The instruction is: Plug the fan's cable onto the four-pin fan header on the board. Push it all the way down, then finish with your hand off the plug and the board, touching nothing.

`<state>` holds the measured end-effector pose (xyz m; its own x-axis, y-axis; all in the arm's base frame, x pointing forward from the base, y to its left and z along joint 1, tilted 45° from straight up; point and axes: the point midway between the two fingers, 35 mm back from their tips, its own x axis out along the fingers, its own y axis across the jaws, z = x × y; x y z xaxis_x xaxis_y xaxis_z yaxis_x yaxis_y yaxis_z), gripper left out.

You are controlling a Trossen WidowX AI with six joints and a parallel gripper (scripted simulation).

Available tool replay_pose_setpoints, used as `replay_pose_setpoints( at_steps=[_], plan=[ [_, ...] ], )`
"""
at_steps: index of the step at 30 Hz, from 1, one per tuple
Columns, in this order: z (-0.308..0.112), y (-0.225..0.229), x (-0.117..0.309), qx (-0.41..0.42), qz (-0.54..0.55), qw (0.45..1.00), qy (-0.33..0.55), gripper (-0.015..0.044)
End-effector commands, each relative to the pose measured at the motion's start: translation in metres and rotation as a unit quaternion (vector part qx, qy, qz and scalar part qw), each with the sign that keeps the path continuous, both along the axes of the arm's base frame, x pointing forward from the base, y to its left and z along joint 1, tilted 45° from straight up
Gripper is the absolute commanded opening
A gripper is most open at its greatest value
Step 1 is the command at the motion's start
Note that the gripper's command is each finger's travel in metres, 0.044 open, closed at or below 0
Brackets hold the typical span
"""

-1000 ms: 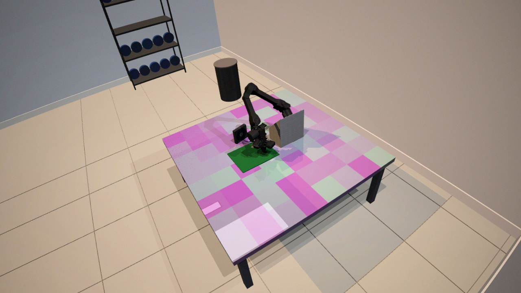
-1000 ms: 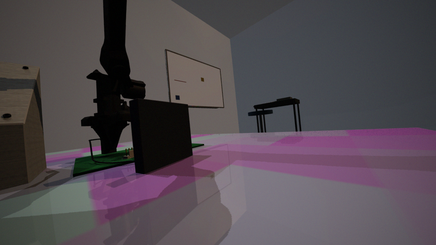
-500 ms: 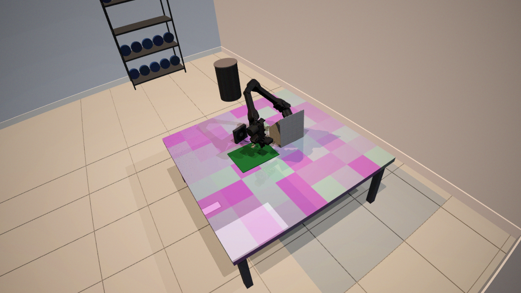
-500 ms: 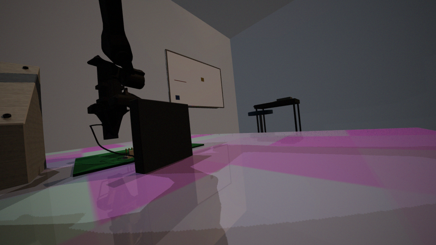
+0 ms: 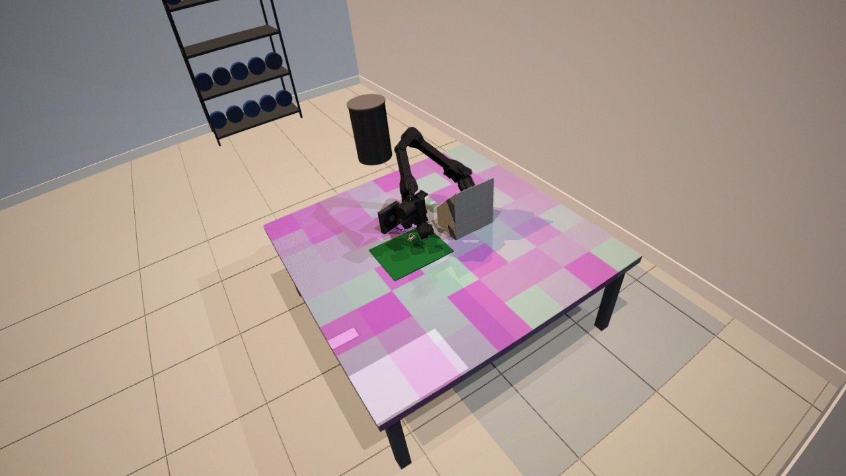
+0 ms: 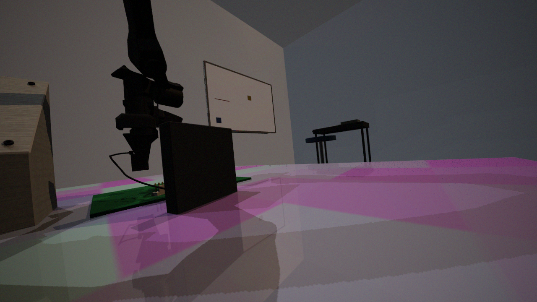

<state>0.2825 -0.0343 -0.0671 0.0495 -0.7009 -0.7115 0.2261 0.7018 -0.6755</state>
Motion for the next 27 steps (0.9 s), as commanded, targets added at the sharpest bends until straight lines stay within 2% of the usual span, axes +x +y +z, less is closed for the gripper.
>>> replay_pose_setpoints(
  at_steps=[1,14,27],
  plan=[
    [0.004,-0.005,0.001,0.002,-0.055,0.997,-0.052,0.0000],
    [0.014,-0.015,0.005,0.014,-0.211,0.955,-0.207,0.0000],
    [0.025,-0.026,0.008,0.023,-0.357,0.866,-0.351,0.0000]
  ],
)
